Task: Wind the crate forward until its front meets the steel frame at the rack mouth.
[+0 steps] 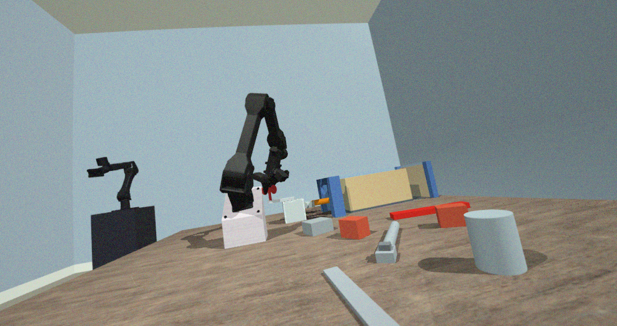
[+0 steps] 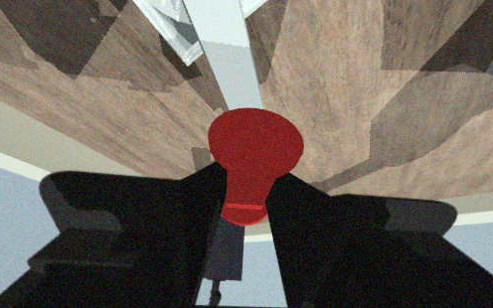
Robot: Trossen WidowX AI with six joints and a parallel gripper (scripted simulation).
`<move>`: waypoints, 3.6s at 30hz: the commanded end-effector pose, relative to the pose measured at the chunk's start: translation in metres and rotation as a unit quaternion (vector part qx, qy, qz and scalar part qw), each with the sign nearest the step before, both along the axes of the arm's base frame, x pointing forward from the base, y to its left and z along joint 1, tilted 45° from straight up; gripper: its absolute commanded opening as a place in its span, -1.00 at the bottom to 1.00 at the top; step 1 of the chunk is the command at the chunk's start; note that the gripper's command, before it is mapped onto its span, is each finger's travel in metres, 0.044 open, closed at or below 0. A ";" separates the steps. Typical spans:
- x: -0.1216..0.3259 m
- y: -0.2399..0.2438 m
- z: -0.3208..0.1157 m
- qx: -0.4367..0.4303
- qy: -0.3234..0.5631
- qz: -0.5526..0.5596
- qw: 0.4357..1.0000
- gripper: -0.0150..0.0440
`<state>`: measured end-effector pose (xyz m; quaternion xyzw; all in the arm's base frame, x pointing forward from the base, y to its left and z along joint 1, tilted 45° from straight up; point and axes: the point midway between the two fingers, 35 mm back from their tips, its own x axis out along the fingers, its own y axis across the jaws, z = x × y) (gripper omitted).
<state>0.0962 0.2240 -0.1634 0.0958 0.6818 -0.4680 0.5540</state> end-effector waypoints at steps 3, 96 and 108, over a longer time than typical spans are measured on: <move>-0.005 -0.017 0.010 -0.016 0.005 0.001 1.000 -0.49; 0.092 -0.100 0.081 -0.021 0.003 0.001 1.000 -0.49; 0.111 -0.100 0.079 -0.021 0.003 0.001 1.000 -0.49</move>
